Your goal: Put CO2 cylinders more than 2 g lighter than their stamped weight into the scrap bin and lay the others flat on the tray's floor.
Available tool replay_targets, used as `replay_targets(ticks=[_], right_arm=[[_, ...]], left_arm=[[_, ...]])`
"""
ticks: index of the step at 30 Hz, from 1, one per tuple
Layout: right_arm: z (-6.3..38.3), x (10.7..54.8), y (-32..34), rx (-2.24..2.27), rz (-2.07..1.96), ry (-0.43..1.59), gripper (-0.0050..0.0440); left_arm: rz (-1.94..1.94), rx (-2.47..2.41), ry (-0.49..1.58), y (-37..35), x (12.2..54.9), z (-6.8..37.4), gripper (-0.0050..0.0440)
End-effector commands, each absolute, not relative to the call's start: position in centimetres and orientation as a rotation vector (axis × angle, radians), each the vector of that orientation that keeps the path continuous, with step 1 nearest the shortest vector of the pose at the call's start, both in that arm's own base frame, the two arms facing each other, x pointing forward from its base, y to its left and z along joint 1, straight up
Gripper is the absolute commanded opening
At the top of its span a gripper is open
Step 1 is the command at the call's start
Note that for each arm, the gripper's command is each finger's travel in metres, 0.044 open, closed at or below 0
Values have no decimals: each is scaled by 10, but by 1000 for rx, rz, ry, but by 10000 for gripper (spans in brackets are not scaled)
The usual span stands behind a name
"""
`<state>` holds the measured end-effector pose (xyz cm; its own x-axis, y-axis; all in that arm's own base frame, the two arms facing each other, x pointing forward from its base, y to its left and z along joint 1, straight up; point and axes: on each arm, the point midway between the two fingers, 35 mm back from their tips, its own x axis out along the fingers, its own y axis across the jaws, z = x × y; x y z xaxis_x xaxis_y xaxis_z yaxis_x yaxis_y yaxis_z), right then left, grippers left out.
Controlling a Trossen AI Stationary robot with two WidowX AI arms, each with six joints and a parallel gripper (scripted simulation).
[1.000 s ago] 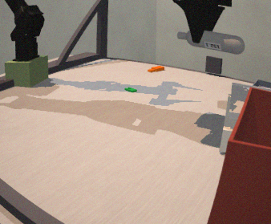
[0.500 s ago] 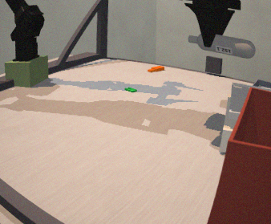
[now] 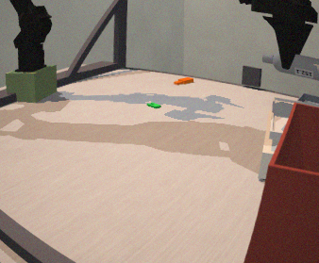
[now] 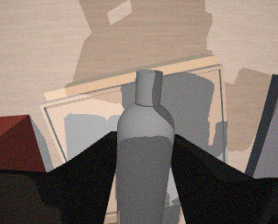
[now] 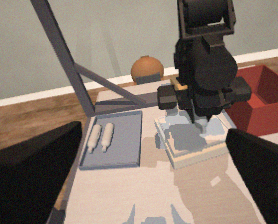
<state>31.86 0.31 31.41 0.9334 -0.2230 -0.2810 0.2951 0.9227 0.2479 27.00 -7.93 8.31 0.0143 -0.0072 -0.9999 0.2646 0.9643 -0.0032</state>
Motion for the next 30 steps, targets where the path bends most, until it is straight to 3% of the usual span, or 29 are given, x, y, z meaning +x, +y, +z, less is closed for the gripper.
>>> replay_targets(ticks=[1, 22, 30], right_arm=[[322, 314, 4, 335, -346, 300, 440], [301, 263, -10, 209, -616, 566, 440], [301, 262, -10, 207, -617, 569, 440]], left_arm=[[-214, 198, 1513, -80, 258, 88, -50], [-212, 205, 1537, -79, 235, 65, -50], [-212, 205, 1537, -79, 235, 53, -50]])
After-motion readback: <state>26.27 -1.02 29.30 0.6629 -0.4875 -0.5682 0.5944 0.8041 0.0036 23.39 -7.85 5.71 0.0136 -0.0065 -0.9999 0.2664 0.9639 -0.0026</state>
